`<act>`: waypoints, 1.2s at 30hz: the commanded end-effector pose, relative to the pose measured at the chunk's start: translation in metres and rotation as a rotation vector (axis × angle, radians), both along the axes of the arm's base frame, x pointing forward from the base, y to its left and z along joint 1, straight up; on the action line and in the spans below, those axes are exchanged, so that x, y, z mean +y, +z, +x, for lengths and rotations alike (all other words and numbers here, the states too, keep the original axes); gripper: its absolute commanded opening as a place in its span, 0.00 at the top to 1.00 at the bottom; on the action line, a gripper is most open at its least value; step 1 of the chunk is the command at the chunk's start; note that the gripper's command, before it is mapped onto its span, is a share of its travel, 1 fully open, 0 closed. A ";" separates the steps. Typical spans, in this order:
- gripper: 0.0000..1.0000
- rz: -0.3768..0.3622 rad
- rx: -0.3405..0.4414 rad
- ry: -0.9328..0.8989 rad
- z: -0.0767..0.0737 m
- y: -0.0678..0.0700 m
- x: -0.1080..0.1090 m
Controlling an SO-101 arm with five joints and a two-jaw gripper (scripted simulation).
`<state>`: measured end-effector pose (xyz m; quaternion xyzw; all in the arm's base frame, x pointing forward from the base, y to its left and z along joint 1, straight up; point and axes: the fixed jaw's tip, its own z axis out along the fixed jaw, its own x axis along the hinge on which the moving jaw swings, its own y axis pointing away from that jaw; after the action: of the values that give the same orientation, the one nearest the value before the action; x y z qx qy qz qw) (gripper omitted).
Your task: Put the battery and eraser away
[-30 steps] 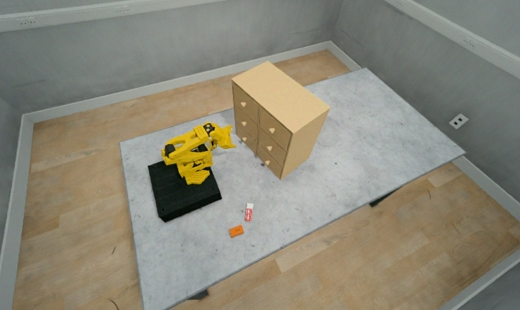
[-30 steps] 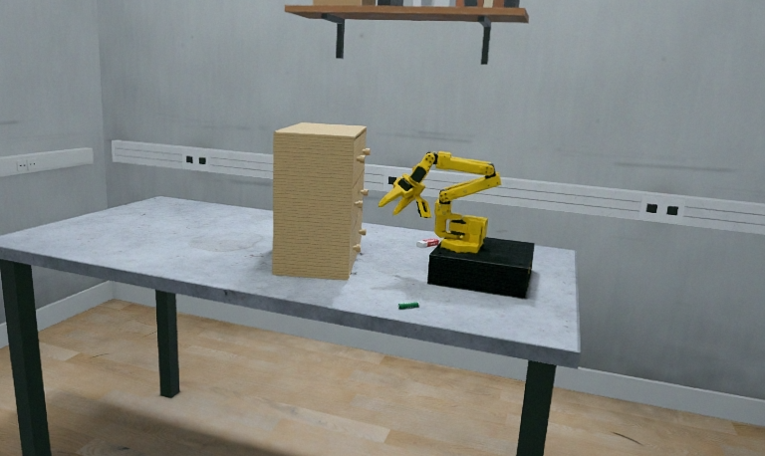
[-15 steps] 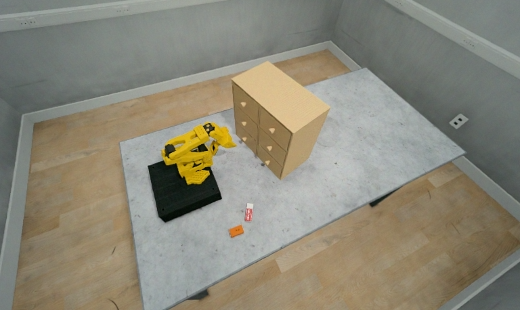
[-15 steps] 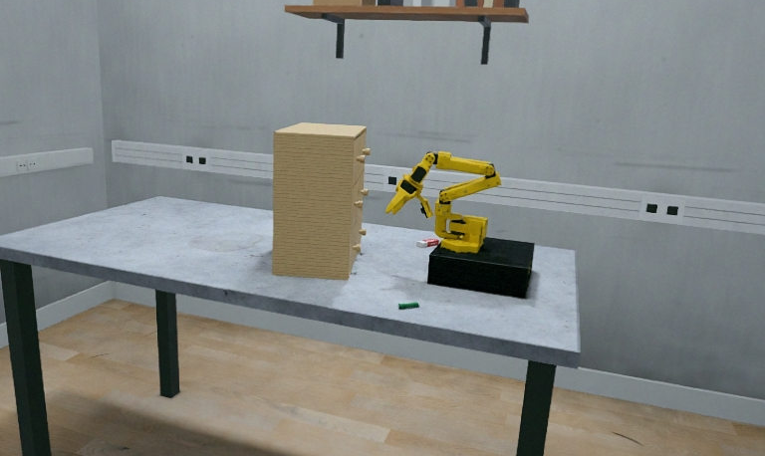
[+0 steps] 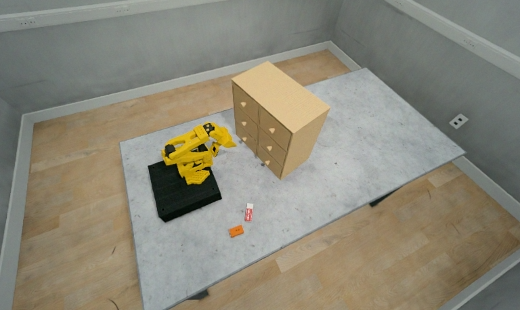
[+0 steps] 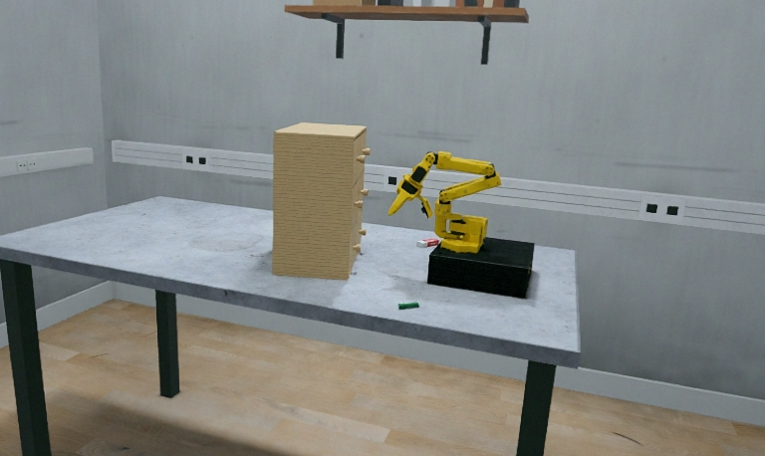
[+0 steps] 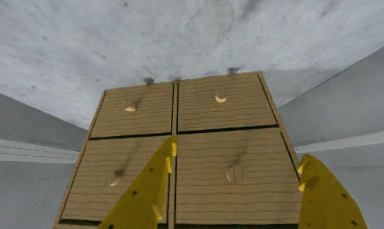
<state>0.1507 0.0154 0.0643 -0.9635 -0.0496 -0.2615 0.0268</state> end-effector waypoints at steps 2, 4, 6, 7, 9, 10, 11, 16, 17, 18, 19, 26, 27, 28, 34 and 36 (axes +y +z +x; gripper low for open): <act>0.50 -0.003 0.007 0.012 -0.002 -0.003 0.001; 0.50 -0.003 0.007 0.012 -0.002 -0.003 0.001; 0.50 -0.003 0.007 0.012 -0.002 -0.003 0.001; 0.50 -0.003 0.007 0.012 -0.002 -0.003 0.001; 0.50 -0.003 0.007 0.012 -0.002 -0.003 0.001; 0.50 -0.003 0.007 0.012 -0.002 -0.003 0.001; 0.50 -0.003 0.007 0.012 -0.002 -0.003 0.001; 0.50 -0.003 0.007 0.012 -0.002 -0.003 0.001; 0.50 -0.003 0.007 0.012 -0.002 -0.003 0.001; 0.50 -0.003 0.007 0.012 -0.002 -0.003 0.001; 0.50 -0.003 0.007 0.012 -0.002 -0.003 0.001; 0.50 -0.003 0.007 0.012 -0.002 -0.003 0.001; 0.50 -0.003 0.007 0.012 -0.002 -0.003 0.001; 0.50 -0.003 0.007 0.012 -0.002 -0.003 0.001; 0.50 -0.014 -0.007 0.017 0.001 -0.004 -0.001; 0.51 -0.036 -0.035 0.026 0.006 -0.005 -0.006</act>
<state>0.1521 0.0144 0.0628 -0.9622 -0.0567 -0.2653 0.0232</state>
